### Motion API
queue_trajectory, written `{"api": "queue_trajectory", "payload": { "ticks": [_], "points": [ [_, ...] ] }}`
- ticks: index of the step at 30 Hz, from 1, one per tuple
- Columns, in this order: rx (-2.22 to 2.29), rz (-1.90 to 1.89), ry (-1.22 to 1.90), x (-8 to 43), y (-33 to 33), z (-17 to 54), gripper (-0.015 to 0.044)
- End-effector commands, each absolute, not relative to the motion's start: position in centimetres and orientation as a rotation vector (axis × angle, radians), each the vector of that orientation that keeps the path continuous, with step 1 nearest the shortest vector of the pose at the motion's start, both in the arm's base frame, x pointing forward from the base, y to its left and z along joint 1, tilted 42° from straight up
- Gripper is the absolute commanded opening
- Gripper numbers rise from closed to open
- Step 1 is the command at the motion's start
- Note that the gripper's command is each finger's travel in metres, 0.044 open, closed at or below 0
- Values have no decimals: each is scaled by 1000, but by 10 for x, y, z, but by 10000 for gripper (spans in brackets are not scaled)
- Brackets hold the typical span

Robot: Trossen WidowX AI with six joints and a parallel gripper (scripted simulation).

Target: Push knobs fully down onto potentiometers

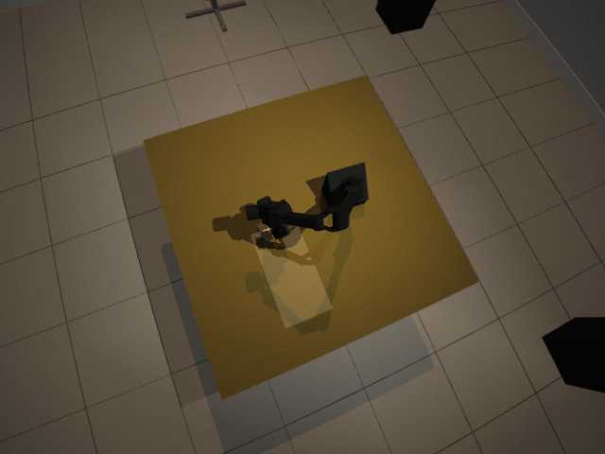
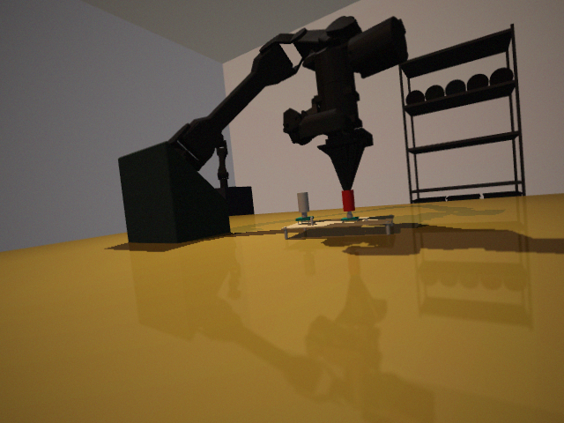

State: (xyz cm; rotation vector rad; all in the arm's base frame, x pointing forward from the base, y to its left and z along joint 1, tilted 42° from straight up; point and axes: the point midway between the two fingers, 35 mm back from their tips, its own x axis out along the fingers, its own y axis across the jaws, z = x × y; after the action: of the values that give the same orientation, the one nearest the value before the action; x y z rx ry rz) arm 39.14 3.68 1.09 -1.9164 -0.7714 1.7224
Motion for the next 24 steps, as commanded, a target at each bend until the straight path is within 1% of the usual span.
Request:
{"api": "queue_trajectory", "payload": {
  "ticks": [1,24],
  "points": [
    [-1920,1732,-795,393,48,4,0],
    [-1920,1731,-795,393,49,2,0]
  ]
}}
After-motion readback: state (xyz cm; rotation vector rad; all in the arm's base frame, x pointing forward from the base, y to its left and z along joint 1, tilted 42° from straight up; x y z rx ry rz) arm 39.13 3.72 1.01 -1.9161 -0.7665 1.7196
